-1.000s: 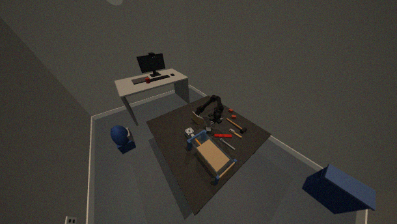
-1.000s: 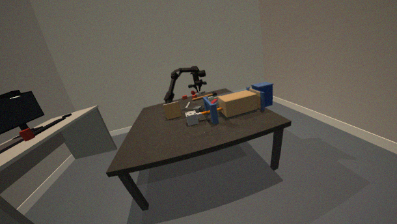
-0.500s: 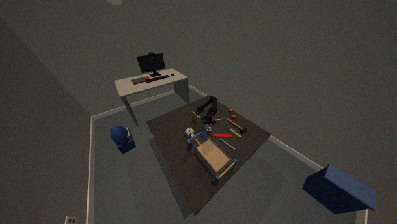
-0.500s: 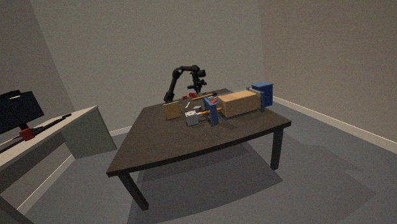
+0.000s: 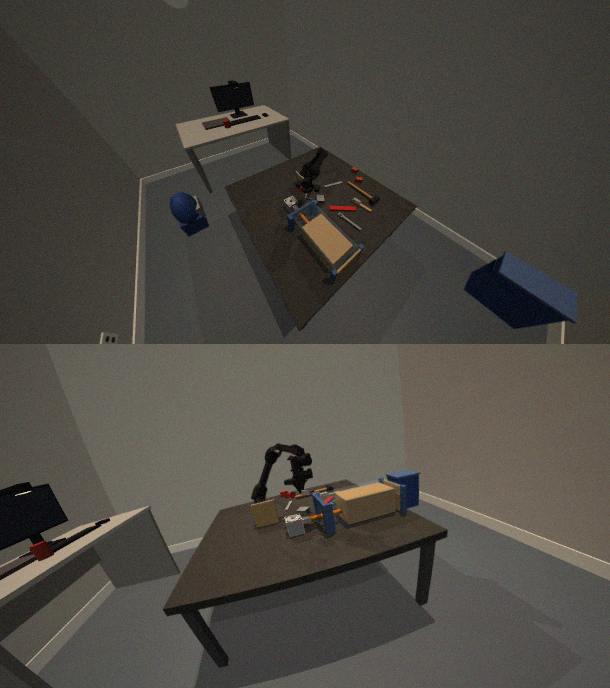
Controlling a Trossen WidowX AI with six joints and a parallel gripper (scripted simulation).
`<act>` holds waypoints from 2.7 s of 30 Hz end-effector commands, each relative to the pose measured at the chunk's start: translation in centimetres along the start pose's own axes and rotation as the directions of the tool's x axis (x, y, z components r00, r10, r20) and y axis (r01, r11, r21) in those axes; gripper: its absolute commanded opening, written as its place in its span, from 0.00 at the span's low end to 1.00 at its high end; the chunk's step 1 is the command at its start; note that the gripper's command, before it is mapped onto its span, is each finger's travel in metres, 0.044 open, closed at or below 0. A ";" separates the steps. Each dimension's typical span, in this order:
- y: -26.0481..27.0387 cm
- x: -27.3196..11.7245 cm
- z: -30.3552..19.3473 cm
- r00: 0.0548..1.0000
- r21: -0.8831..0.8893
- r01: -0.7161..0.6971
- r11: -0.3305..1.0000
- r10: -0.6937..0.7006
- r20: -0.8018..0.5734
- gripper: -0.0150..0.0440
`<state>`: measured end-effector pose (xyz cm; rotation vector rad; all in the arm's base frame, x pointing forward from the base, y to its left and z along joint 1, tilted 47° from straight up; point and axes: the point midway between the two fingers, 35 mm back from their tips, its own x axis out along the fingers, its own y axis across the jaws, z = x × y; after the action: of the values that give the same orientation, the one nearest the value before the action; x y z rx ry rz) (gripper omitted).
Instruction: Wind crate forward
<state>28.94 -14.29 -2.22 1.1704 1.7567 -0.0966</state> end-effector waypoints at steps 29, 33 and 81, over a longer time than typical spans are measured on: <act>-13.8 2.7 2.6 0.998 -0.484 -0.058 0.873 0.044 -0.040 0.25; -13.6 3.2 2.2 0.998 -0.470 -0.057 0.881 0.038 -0.050 0.25; -13.4 3.4 2.3 0.729 -0.351 0.684 0.639 -0.609 0.313 0.25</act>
<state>20.36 -20.00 -11.76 0.2024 1.8414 -0.1405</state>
